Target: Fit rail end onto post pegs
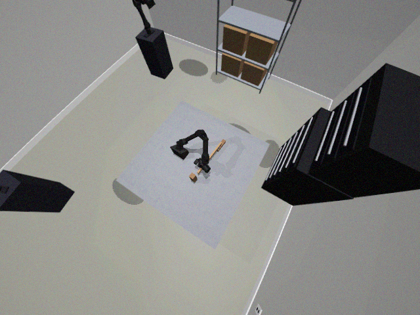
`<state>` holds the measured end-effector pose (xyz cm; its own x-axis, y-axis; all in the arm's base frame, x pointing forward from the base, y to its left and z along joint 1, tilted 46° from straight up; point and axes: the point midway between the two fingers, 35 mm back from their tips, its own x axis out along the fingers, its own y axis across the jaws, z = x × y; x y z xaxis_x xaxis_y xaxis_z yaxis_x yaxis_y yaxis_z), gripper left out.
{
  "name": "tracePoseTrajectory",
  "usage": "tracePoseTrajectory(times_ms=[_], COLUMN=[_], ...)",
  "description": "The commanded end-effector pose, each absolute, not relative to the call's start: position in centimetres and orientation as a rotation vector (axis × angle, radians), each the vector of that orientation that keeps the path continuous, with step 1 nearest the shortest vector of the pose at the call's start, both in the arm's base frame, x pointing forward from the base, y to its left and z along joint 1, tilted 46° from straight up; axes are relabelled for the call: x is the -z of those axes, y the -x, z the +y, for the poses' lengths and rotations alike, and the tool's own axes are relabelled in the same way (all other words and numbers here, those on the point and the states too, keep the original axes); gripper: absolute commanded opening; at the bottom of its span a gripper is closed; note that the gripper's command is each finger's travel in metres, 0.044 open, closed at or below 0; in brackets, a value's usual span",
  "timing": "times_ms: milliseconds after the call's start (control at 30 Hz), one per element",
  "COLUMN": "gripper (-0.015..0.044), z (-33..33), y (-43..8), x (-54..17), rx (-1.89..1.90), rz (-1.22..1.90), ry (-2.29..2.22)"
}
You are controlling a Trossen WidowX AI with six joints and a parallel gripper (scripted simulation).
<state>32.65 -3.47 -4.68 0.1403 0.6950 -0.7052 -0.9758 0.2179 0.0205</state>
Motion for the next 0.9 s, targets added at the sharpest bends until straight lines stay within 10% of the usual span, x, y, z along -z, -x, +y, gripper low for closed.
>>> tracePoseTrajectory(times_ms=[0, 867], gripper=[0.0, 0.0], z=[-4.21, -4.54], y=[-32.93, -32.77], x=[4.22, 3.87], rx=[-1.267, -1.267], rz=[0.664, 0.664], ry=[0.514, 0.514])
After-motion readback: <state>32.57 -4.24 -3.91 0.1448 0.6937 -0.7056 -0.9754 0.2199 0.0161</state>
